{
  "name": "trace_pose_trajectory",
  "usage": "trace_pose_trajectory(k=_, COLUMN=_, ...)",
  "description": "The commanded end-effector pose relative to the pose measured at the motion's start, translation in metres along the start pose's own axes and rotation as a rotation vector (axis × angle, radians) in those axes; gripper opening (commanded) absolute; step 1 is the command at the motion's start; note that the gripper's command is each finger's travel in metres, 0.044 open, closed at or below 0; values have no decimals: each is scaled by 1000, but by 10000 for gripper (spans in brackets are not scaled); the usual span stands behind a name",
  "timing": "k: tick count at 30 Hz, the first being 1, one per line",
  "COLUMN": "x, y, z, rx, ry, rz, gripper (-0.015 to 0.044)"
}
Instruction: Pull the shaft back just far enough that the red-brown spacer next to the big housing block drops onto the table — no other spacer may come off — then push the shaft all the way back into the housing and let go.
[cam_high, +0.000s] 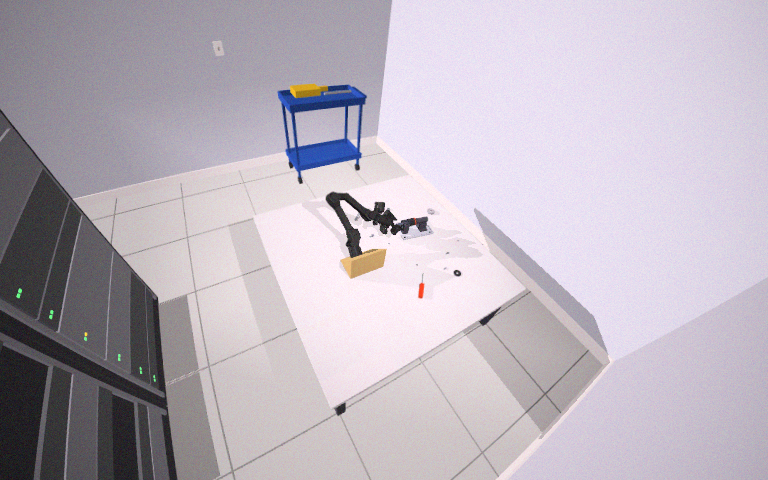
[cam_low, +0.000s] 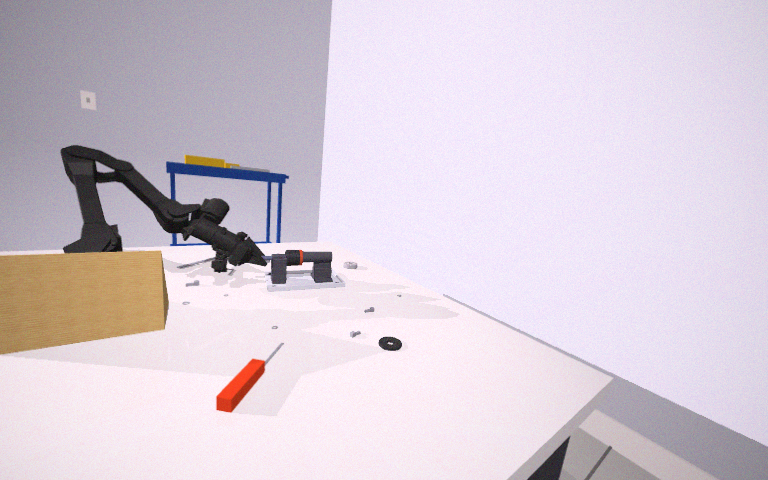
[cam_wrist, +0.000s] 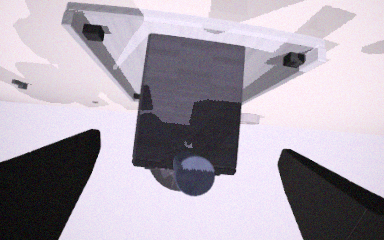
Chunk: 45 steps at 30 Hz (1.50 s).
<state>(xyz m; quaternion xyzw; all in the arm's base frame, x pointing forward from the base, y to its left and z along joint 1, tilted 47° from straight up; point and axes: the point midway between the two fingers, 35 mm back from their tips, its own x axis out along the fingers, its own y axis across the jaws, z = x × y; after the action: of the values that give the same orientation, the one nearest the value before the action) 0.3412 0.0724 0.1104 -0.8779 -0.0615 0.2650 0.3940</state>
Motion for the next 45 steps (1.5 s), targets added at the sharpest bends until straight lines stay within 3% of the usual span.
trace_pose_trajectory(k=1, x=7, y=1, z=0, rx=4, ry=2, rz=6, gripper=440)
trace_pose_trajectory(k=19, x=14, y=1, z=0, rx=4, ry=2, rz=5, gripper=440)
trace_pose_trajectory(k=35, x=13, y=1, z=1, rx=1, ry=-2, rz=2, gripper=20)
trace_pose_trajectory(k=45, x=11, y=1, z=2, rx=4, ry=2, rz=5, gripper=0)
